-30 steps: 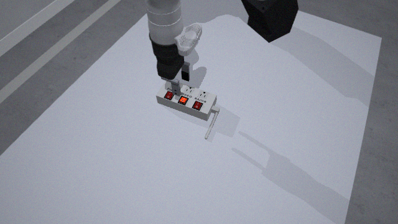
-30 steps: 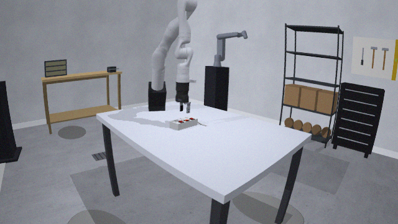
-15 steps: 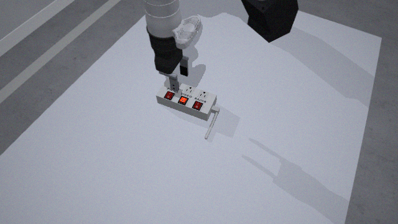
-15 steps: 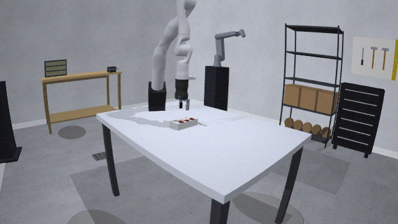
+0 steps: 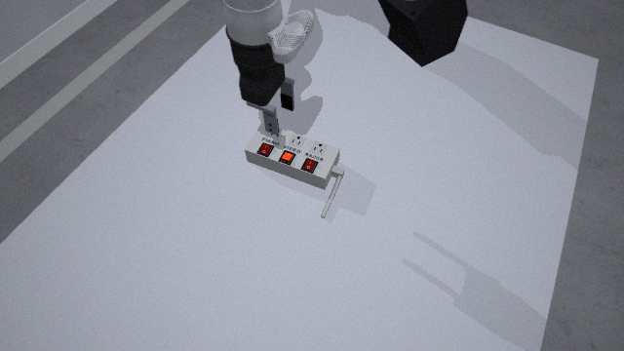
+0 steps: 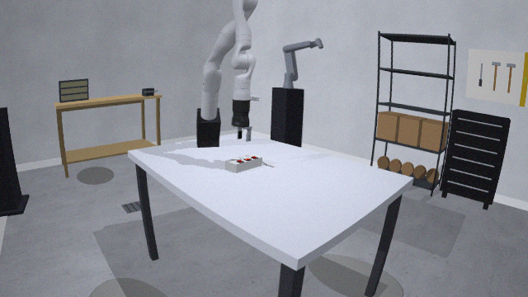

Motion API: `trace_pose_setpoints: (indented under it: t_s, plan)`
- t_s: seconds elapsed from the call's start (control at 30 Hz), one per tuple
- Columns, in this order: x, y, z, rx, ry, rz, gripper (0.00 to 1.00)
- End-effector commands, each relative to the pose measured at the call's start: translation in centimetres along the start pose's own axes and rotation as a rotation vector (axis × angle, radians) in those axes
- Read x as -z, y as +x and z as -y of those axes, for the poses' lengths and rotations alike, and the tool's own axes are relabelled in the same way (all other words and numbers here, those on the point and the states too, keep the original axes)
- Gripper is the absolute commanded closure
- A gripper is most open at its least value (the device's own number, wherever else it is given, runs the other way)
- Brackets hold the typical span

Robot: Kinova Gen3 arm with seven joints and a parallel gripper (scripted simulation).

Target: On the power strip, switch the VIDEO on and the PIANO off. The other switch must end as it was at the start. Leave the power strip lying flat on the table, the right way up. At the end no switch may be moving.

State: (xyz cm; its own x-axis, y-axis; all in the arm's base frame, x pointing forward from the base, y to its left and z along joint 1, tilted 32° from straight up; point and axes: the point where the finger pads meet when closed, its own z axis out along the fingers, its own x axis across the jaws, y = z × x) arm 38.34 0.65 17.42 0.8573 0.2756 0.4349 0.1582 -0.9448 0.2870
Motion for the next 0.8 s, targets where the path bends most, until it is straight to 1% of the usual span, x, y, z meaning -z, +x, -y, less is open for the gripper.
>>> trace_pose_setpoints:
  t_s: [0.0,0.6,0.77]
  plan:
    - [0.9,0.5,1.3,0.031,0.01,-0.013,0.0]
    - [3.6,0.5,1.3,0.031,0.01,-0.013,0.0]
    - [4.0,0.5,1.3,0.031,0.01,-0.013,0.0]
